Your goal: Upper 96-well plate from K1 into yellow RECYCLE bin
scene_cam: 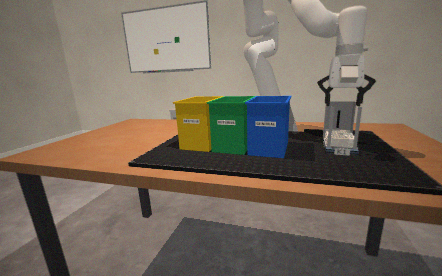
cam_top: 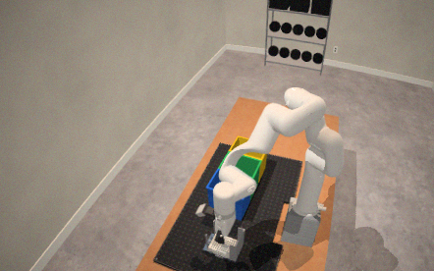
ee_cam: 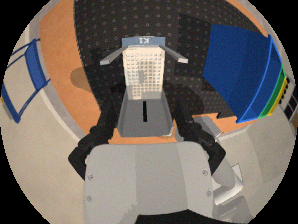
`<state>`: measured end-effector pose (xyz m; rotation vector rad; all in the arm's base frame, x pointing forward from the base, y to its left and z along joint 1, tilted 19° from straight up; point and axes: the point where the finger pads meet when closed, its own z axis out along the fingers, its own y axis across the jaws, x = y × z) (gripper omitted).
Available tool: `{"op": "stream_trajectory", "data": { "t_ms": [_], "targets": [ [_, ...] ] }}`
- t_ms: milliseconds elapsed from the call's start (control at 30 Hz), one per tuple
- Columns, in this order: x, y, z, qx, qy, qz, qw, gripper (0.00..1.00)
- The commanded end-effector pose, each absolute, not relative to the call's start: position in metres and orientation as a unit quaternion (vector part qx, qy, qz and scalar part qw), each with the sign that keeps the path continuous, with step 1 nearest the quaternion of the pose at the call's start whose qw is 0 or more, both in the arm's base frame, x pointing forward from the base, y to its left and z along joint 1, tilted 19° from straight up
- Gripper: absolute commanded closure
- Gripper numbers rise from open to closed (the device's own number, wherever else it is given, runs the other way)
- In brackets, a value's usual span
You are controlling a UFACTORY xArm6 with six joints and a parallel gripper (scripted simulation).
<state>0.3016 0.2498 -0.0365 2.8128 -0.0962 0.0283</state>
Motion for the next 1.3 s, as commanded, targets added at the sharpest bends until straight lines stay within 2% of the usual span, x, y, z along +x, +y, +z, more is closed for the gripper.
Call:
{"op": "stream_trajectory", "data": {
  "t_ms": [0, 1267],
  "targets": [
    [0.303, 0.249, -0.043, 0.986, -0.034, 0.012, 0.161, 0.0],
    [0.303, 0.232, -0.093, 0.986, -0.034, 0.012, 0.161, 0.0]
  ]
}}
